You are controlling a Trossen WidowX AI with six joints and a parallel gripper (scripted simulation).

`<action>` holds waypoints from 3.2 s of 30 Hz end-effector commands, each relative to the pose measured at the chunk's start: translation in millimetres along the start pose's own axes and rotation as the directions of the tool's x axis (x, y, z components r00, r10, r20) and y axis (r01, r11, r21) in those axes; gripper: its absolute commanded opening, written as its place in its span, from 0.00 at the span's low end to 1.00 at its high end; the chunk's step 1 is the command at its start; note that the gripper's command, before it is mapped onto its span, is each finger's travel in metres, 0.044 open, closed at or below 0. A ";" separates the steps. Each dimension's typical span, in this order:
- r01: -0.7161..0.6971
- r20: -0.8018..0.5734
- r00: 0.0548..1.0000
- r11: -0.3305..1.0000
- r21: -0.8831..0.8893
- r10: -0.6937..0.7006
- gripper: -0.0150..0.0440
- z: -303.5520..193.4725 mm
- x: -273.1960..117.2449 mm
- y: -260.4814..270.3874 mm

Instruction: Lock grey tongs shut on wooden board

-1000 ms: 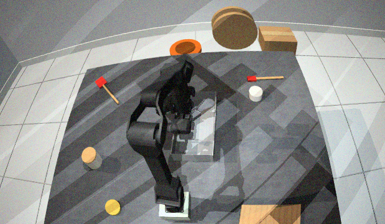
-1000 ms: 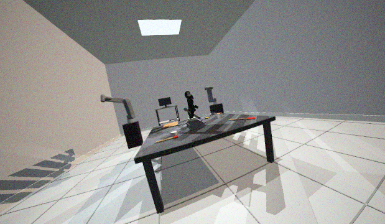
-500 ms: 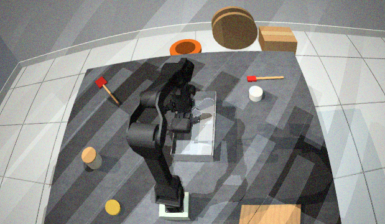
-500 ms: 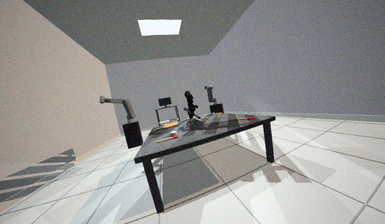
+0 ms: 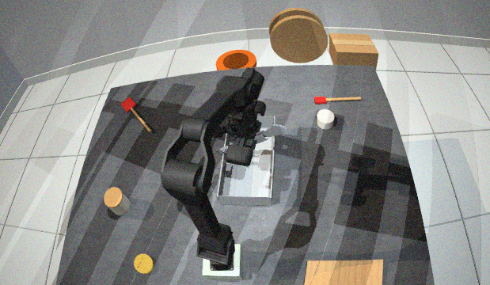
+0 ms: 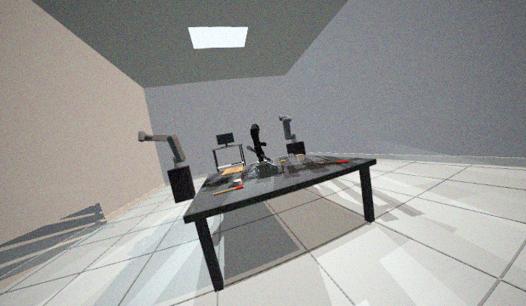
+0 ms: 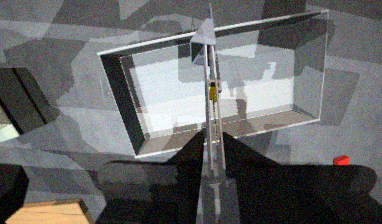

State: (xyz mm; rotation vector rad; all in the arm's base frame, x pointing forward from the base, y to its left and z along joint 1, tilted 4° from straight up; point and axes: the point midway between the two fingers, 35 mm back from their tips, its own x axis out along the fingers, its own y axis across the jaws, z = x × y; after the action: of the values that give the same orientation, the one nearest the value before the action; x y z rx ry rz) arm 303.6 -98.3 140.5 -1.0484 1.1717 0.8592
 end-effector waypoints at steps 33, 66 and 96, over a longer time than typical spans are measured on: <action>0.075 -0.095 0.994 0.944 0.321 -0.046 0.00 -147.1 -17.3 7.0; -0.073 -0.057 0.992 0.874 0.481 0.114 0.00 -270.8 -4.9 108.0; -0.042 -0.065 0.988 0.659 0.751 0.137 0.00 -359.2 -29.9 256.6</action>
State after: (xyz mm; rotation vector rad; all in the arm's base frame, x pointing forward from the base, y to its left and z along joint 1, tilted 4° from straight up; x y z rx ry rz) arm -28.3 -360.1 97.4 -0.3648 1.4908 0.3310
